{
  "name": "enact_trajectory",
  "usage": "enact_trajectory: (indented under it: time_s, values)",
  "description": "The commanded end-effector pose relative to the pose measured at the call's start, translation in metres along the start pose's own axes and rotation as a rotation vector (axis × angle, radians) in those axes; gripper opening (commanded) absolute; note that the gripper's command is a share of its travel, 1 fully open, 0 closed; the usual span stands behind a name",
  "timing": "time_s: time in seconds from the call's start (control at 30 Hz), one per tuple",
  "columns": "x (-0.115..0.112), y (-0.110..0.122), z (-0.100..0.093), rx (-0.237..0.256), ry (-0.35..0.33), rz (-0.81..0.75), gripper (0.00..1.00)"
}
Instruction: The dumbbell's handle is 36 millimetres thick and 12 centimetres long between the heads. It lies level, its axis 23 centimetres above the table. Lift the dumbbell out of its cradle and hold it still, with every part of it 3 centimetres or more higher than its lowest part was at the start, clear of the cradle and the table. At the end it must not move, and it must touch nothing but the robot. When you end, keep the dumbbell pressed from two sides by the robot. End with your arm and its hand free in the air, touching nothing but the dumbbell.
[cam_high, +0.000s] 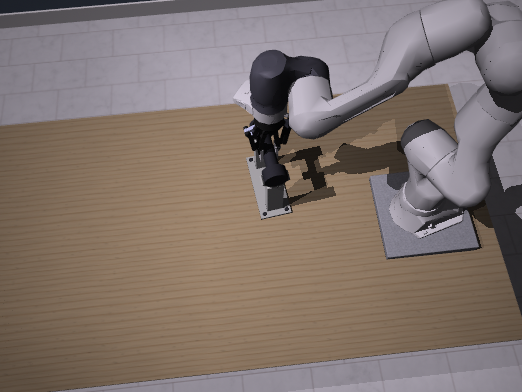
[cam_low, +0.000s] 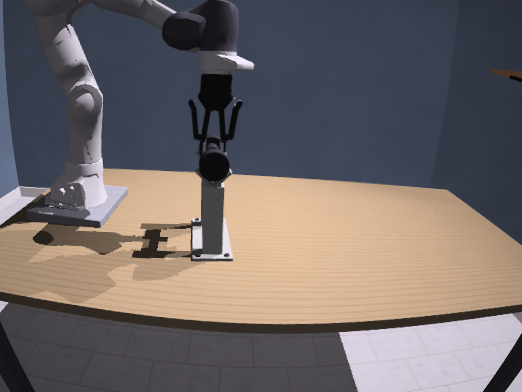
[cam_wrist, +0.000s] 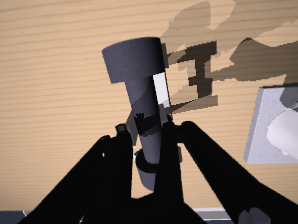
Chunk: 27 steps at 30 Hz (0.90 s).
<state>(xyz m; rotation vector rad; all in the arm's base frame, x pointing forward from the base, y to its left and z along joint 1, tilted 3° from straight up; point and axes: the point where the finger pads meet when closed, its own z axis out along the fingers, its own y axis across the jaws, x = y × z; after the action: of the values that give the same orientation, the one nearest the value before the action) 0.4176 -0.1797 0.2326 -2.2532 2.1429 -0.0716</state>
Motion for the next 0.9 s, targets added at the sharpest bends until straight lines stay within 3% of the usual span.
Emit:
enact_trajectory:
  time_s: [0.0,0.37,0.87]
  values:
    - [0.001,0.002,0.001,-0.005,0.001,-0.002,0.00]
    - [0.001,0.001,-0.004,-0.005,0.001,-0.002,0.00]
    - [0.001,0.001,-0.028,-0.005,0.001,-0.002,0.00]
